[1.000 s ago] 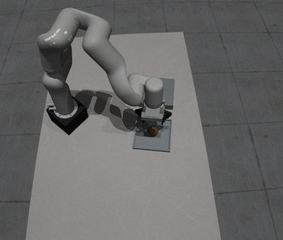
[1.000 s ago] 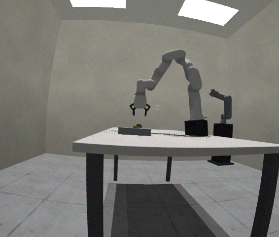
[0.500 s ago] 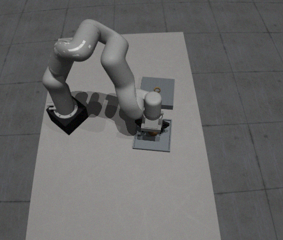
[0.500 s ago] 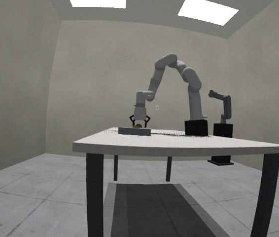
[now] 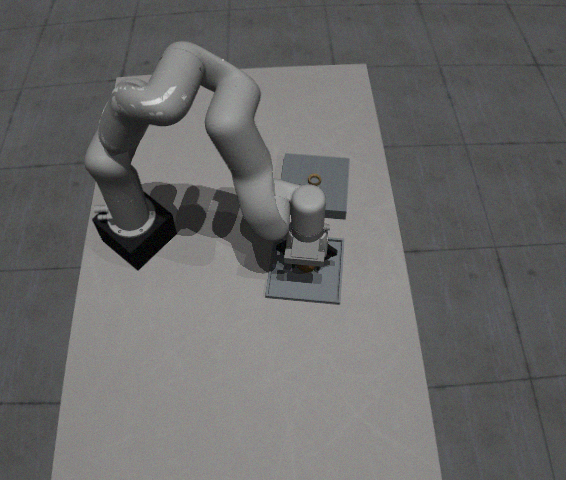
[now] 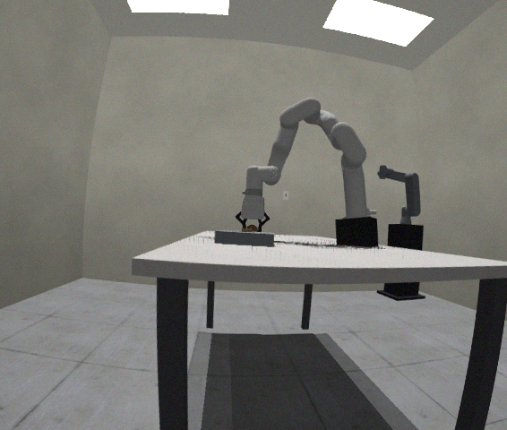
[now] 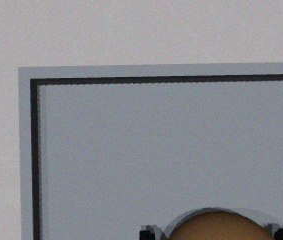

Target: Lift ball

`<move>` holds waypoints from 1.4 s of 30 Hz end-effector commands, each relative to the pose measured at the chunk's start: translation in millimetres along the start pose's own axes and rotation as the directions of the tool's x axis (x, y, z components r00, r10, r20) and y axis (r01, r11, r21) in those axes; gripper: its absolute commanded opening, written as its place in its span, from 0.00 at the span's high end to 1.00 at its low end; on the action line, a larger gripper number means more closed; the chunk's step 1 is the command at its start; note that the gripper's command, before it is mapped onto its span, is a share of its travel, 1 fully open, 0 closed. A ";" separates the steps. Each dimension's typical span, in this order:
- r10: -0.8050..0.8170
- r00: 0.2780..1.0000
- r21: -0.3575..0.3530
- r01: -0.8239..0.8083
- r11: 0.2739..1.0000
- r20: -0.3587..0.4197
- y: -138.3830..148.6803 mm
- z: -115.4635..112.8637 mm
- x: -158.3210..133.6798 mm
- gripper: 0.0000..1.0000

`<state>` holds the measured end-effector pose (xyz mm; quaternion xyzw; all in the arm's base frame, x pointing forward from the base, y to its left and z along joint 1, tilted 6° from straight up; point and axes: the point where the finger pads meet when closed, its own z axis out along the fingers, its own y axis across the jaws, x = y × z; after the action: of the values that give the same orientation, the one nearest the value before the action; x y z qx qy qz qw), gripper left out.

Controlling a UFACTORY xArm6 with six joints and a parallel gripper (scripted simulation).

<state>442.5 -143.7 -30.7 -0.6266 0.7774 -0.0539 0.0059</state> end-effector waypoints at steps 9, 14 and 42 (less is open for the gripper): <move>0.000 1.000 0.003 0.000 1.000 -0.001 -1.6 -3.8 0.2 1.00; 0.000 1.000 0.004 0.000 1.000 0.000 -1.4 -52.0 -0.1 1.00; 0.000 1.000 0.004 0.000 1.000 0.002 0.1 -79.0 -1.1 1.00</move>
<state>435.2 -136.3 46.3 -0.6269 0.7773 -0.0531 0.0067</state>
